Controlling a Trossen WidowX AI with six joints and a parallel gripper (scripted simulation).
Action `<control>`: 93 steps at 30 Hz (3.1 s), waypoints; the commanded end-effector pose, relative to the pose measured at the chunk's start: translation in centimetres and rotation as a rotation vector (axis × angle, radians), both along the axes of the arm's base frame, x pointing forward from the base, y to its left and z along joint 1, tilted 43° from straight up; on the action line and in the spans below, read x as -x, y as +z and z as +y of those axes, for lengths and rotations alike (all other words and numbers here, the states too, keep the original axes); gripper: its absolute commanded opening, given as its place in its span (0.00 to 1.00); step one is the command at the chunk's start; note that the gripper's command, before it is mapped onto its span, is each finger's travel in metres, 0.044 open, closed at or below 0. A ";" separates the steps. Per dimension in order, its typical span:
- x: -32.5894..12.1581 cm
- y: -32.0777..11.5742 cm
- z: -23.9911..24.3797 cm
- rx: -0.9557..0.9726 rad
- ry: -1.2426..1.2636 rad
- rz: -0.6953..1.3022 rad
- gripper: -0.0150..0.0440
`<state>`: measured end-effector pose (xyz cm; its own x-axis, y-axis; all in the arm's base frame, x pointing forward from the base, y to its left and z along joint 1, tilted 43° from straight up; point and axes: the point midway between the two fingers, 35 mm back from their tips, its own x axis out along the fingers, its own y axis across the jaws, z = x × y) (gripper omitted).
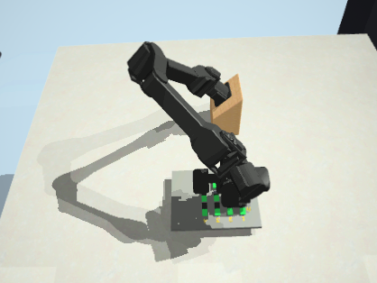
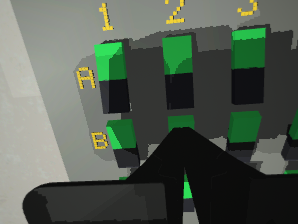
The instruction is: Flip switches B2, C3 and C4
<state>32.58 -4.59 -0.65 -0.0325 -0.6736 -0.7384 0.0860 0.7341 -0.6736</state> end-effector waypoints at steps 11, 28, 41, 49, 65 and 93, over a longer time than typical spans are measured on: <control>0.0 -0.1 -0.1 0.002 0.005 0.002 0.25; 0.0 -0.2 -0.2 0.003 0.005 0.002 0.25; 0.0 -0.4 -0.4 0.003 0.005 0.002 0.25; 0.0 -0.4 -0.4 0.003 0.005 0.002 0.25; 2.1 5.4 2.9 0.003 0.023 -0.015 0.25; 4.2 2.5 -1.7 0.003 0.005 0.005 0.25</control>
<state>28.51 -5.98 2.25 -0.0298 -0.6736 -0.7385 0.0881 0.7342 -0.6732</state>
